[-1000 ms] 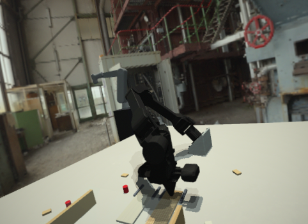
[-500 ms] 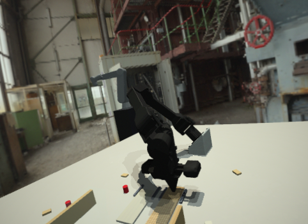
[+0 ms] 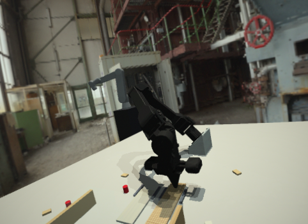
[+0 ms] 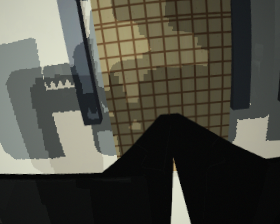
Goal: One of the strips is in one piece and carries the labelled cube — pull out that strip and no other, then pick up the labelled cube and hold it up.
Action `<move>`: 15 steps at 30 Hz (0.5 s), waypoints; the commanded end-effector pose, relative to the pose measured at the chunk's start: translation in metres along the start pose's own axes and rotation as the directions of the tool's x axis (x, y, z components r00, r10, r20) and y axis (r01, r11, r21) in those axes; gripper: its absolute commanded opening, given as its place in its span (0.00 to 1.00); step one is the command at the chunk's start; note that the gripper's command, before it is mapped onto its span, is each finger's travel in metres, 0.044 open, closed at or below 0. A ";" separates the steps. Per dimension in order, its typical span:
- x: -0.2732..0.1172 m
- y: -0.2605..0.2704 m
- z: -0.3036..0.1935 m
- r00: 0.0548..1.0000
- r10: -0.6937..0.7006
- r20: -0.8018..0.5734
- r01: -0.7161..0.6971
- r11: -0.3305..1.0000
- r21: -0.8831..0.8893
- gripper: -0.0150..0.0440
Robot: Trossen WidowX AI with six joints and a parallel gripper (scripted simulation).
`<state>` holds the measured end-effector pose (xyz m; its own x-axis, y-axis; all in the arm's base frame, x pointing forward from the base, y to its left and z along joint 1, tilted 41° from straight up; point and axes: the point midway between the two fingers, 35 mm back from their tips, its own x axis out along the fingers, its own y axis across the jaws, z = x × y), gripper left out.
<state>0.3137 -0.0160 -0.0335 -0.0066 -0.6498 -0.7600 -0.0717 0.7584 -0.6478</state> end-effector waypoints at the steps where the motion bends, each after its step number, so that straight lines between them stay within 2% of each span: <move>1: 0.005 0.000 -0.013 1.000 0.001 -0.025 -0.001 1.000 -0.005 0.25; 15: 0.005 0.000 -0.035 1.000 0.001 -0.026 -0.002 1.000 -0.006 0.25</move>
<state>0.2918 -0.0171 -0.0320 -0.0048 -0.6506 -0.7594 -0.0729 0.7576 -0.6486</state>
